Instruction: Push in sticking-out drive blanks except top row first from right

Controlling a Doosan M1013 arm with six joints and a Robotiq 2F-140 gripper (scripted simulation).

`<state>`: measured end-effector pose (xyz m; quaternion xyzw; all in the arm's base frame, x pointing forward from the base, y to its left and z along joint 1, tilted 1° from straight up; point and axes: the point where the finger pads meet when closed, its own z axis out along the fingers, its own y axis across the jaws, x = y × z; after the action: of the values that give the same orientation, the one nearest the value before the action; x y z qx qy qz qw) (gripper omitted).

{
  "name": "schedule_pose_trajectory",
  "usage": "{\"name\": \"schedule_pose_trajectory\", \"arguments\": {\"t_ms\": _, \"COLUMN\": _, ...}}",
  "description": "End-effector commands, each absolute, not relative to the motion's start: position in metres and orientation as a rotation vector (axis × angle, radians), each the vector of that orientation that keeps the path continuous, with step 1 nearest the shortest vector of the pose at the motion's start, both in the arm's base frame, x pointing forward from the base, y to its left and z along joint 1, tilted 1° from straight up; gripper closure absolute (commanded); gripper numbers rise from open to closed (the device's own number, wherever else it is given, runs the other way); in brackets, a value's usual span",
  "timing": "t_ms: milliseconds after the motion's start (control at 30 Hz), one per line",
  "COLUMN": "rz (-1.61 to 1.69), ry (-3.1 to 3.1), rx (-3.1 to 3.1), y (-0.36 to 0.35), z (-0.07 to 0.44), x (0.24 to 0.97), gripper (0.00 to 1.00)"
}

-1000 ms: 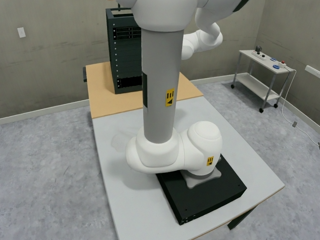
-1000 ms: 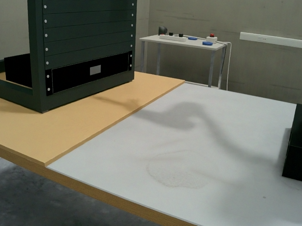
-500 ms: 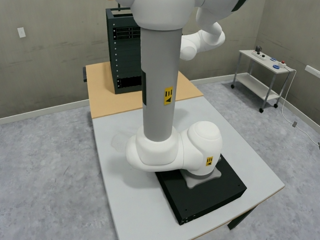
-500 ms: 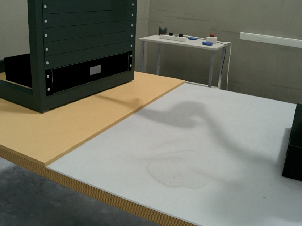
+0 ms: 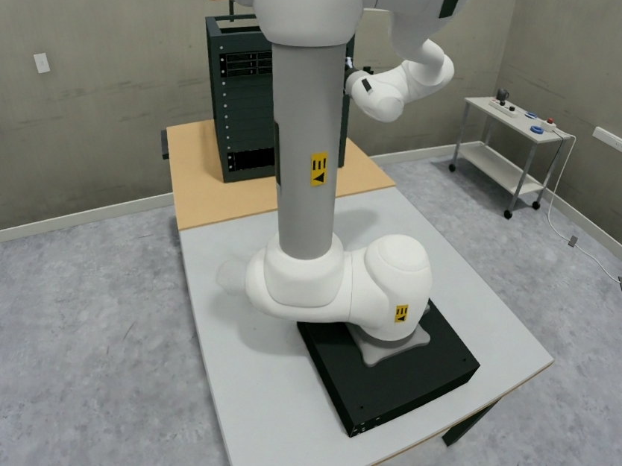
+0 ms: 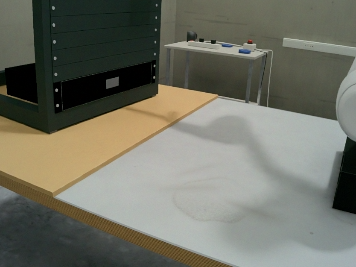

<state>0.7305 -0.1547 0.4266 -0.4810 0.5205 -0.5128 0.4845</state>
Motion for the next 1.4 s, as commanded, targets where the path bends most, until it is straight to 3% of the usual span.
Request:
{"name": "schedule_pose_trajectory", "arguments": {"t_ms": 0, "rz": -1.247, "ry": 1.262, "rx": -1.172, "y": -0.172, "z": 0.424, "x": 0.73, "gripper": 0.9}}
{"name": "schedule_pose_trajectory", "arguments": {"t_ms": 1367, "rz": -1.247, "ry": 1.262, "rx": -1.172, "y": -0.184, "z": 0.421, "x": 0.769, "gripper": 0.9}}
